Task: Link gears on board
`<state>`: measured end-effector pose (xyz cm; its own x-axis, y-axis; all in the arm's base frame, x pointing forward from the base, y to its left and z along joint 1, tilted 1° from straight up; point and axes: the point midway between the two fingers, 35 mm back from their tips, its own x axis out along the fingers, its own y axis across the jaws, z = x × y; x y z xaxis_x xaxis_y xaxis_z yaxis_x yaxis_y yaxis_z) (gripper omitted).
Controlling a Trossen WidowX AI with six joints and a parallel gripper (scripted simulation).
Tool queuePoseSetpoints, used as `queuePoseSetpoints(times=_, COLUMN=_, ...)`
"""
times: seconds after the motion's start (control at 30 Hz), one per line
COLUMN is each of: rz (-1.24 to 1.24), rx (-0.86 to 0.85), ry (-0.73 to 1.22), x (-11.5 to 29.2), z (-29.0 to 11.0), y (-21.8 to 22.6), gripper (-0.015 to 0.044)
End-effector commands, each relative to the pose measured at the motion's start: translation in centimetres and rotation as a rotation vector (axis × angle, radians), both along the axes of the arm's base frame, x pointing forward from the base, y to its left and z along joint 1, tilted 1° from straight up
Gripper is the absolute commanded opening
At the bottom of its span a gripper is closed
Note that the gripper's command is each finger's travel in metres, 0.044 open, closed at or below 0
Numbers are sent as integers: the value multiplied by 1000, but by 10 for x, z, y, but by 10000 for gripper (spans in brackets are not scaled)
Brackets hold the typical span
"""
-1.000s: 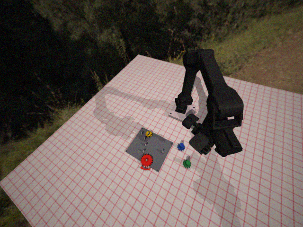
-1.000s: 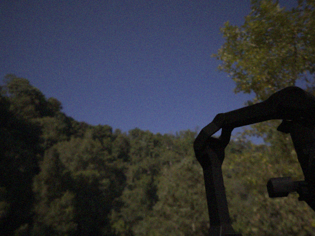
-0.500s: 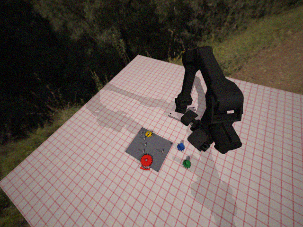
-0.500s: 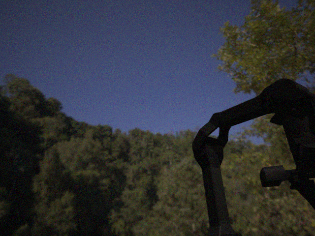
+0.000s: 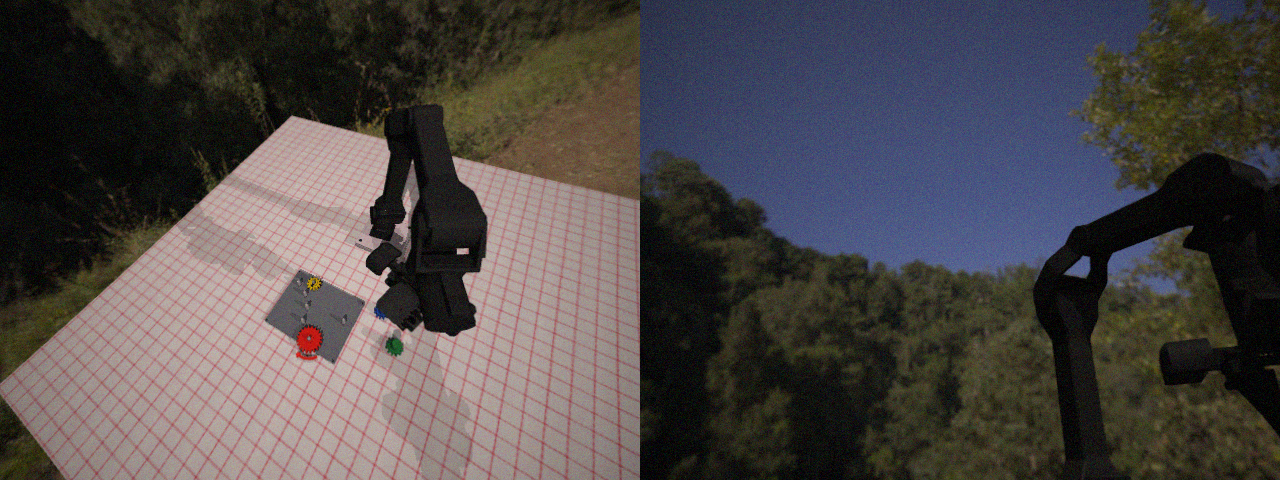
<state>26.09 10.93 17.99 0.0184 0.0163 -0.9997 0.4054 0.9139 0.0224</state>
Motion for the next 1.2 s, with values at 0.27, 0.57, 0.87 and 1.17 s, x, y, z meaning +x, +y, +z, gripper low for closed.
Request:
queuePoseSetpoints(times=0.27, rz=-36, rx=-20, ry=-6, x=18, z=-8, y=-23, gripper=0)
queuePoseSetpoints(times=0.57, rz=-37, rx=-20, ry=-3, x=30, z=-14, y=-39, gripper=0)
queuePoseSetpoints(times=0.87, rz=-32, rx=-20, ry=-2, x=42, z=-21, y=-57, gripper=0)
queuePoseSetpoints(times=1.17, rz=-26, rx=-19, ry=-2, x=52, z=-28, y=-76, gripper=0)
